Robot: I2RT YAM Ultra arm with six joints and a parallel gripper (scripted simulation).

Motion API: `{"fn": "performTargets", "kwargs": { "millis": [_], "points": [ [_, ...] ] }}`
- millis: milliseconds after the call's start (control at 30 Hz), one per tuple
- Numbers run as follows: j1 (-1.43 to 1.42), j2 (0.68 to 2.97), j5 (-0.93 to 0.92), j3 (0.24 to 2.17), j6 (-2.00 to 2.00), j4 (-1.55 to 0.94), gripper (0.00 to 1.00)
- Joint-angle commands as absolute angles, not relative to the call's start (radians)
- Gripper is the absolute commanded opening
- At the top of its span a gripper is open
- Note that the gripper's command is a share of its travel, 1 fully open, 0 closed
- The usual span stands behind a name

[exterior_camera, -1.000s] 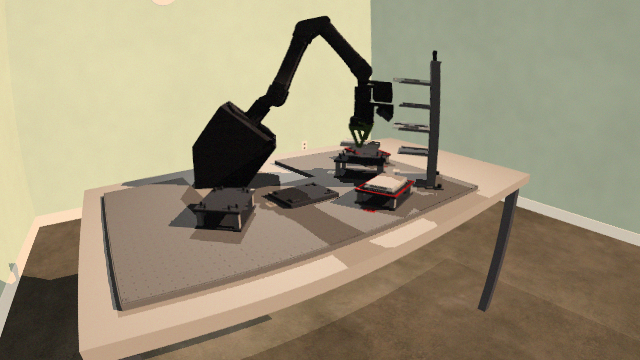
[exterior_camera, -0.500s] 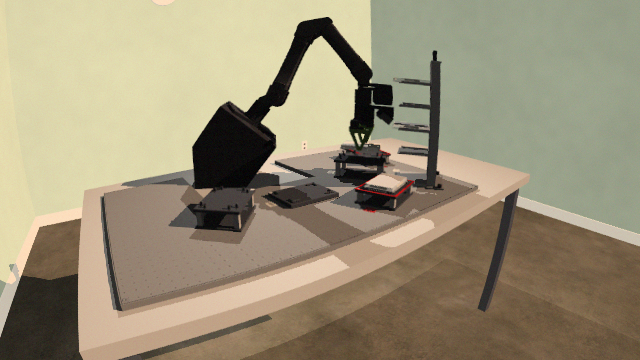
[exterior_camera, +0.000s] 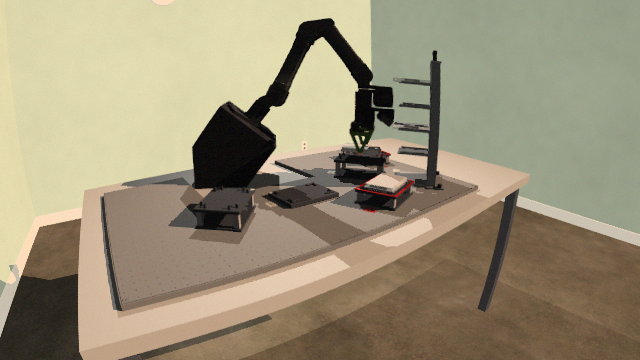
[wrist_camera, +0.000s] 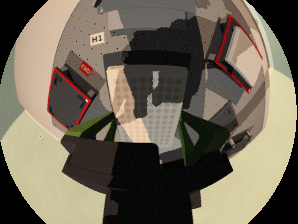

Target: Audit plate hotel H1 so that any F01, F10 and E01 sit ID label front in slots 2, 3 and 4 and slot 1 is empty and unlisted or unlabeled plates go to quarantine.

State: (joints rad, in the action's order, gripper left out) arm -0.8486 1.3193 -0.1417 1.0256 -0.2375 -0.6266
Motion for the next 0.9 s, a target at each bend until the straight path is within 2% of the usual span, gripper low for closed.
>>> {"fn": "performTargets", "kwargs": {
  "millis": [0,867],
  "points": [
    [-0.854,1.317,-0.131,1.003,-0.244,-0.596,0.86],
    [-0.861,1.372,-0.126,0.992,-0.25,-0.538,0.86]
  ]
}}
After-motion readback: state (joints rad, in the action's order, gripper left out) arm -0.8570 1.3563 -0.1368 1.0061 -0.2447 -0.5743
